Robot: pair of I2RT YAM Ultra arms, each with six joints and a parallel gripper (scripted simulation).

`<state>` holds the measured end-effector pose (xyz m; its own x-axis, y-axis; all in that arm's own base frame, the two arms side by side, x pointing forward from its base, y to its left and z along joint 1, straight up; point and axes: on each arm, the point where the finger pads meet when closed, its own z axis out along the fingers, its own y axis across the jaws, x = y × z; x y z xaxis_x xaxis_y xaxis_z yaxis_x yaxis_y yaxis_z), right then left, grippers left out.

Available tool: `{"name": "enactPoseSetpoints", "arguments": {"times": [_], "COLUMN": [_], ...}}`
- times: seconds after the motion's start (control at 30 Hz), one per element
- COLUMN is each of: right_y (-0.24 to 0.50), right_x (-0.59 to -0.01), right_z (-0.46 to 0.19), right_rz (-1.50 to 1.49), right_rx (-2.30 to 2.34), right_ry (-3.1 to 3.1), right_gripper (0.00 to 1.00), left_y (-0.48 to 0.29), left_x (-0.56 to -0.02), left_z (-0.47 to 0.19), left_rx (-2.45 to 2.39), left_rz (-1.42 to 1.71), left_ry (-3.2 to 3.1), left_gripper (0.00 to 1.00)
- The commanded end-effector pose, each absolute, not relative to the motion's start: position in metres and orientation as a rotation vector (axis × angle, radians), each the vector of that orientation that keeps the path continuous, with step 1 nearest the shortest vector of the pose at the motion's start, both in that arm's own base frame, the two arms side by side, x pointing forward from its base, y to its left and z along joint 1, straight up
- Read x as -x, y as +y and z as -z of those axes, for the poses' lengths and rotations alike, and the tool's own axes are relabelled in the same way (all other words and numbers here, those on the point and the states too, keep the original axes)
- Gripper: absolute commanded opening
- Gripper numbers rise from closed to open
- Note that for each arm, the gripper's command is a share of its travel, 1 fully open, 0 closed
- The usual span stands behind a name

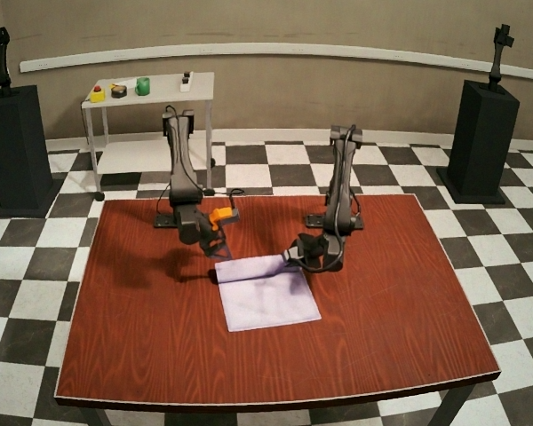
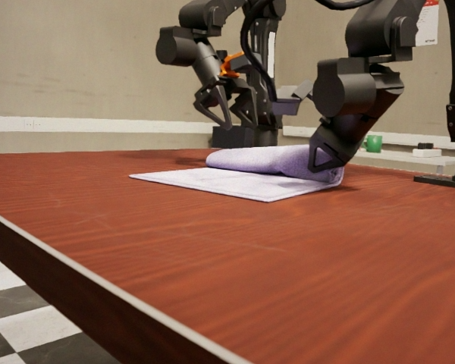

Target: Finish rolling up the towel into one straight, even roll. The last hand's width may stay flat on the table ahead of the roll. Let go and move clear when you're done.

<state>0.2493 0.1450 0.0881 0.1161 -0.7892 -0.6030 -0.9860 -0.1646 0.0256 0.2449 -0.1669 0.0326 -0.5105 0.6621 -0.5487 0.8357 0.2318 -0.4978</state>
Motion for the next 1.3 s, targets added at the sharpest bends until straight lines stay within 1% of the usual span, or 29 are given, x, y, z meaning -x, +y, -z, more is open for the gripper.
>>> {"name": "enactPoseSetpoints", "arguments": {"times": [0.0,0.2,0.87,1.27], "right_y": [0.158,0.161,0.157,0.157], "right_x": [-0.263,-0.258,-0.262,-0.258], "right_z": [-0.089,-0.09,-0.088,-0.035], "right_rz": [-0.478,-0.373,-0.37,-0.372], "right_rx": [1.928,1.896,1.895,1.898], "right_ry": [1.568,1.486,1.484,1.48], "right_gripper": [0.95,0.97,0.98,0.98], "left_y": [-0.165,-0.165,-0.165,-0.165], "left_x": [-0.229,-0.229,-0.229,-0.229], "left_z": [-0.036,-0.037,-0.025,-0.025], "left_rx": [-1.405,-1.37,-1.363,-1.363], "left_rz": [1.335,1.438,1.459,1.459], "left_ry": [2.35,2.382,2.389,2.389], "left_gripper": [0.27,0.27,0.27,0.27]}}
